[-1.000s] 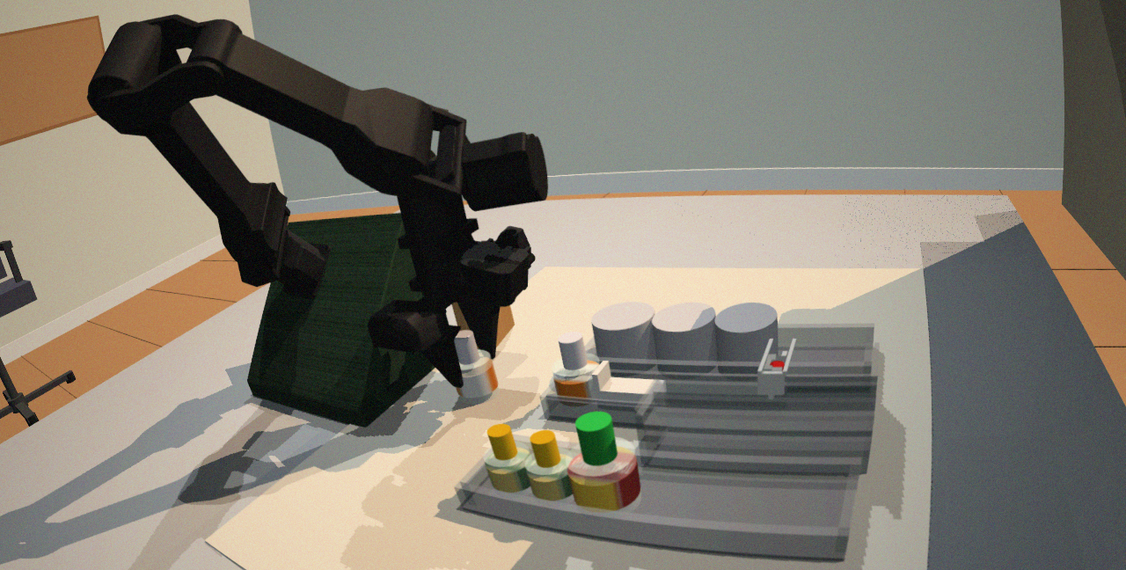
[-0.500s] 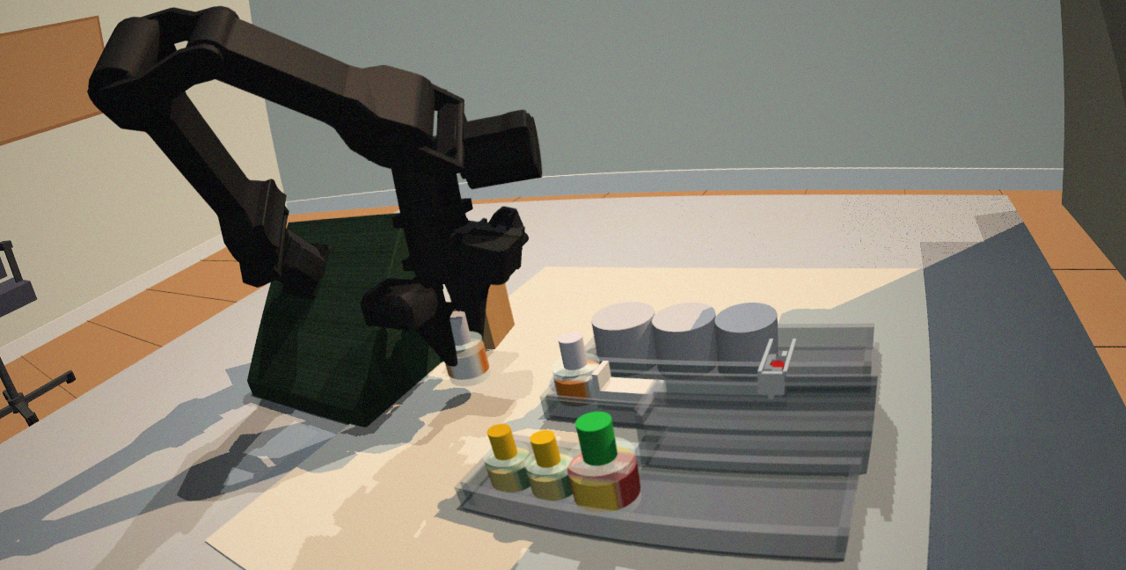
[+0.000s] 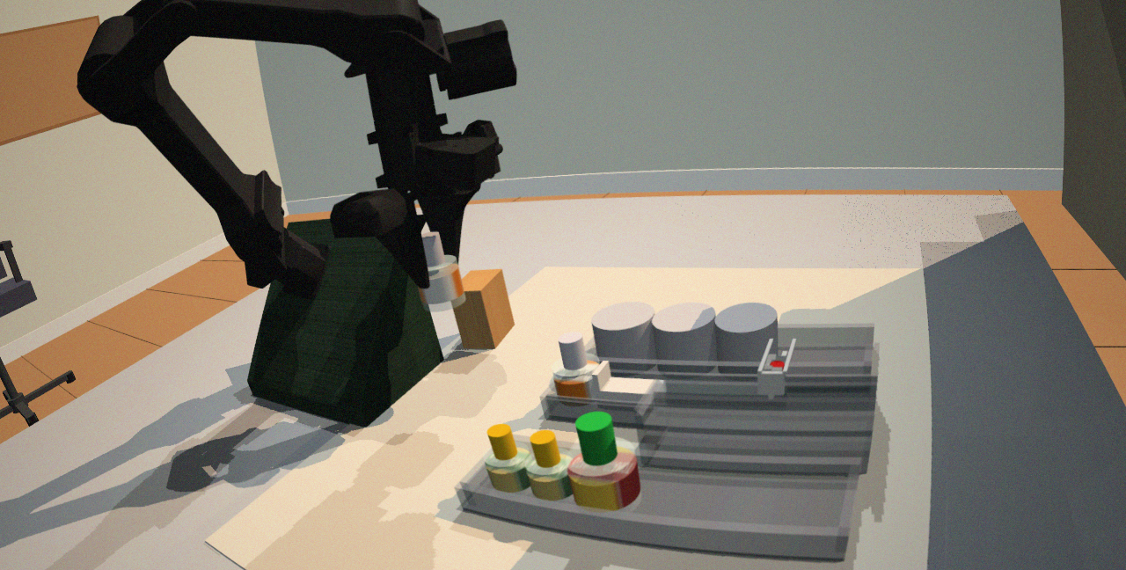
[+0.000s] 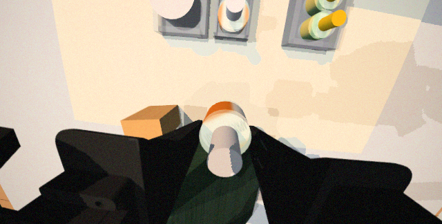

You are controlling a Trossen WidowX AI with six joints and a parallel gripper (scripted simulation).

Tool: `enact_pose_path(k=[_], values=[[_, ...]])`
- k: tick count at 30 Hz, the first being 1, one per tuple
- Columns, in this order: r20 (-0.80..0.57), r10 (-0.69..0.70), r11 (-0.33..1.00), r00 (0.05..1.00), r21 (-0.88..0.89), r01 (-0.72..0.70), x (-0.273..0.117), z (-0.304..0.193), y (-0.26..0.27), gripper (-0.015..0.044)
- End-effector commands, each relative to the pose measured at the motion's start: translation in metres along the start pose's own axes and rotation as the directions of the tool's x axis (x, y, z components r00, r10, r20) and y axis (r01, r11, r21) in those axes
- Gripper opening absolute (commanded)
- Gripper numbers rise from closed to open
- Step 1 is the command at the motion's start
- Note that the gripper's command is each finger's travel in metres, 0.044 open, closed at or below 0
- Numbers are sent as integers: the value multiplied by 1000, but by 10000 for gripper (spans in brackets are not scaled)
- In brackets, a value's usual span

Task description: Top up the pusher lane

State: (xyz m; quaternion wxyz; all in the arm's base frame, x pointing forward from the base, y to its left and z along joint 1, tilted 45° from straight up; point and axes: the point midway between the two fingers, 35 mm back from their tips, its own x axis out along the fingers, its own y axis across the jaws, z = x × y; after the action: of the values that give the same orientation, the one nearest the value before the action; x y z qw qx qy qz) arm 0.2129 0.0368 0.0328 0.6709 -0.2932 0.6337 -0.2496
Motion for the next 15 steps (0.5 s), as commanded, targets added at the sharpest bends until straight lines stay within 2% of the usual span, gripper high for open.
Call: enact_pose_path(k=[1, 15], values=[[1, 9, 1000, 1000, 13, -9, -4, 4, 0, 0], [4, 6, 1000, 1000, -5, -6, 45, 75, 1, 0]])
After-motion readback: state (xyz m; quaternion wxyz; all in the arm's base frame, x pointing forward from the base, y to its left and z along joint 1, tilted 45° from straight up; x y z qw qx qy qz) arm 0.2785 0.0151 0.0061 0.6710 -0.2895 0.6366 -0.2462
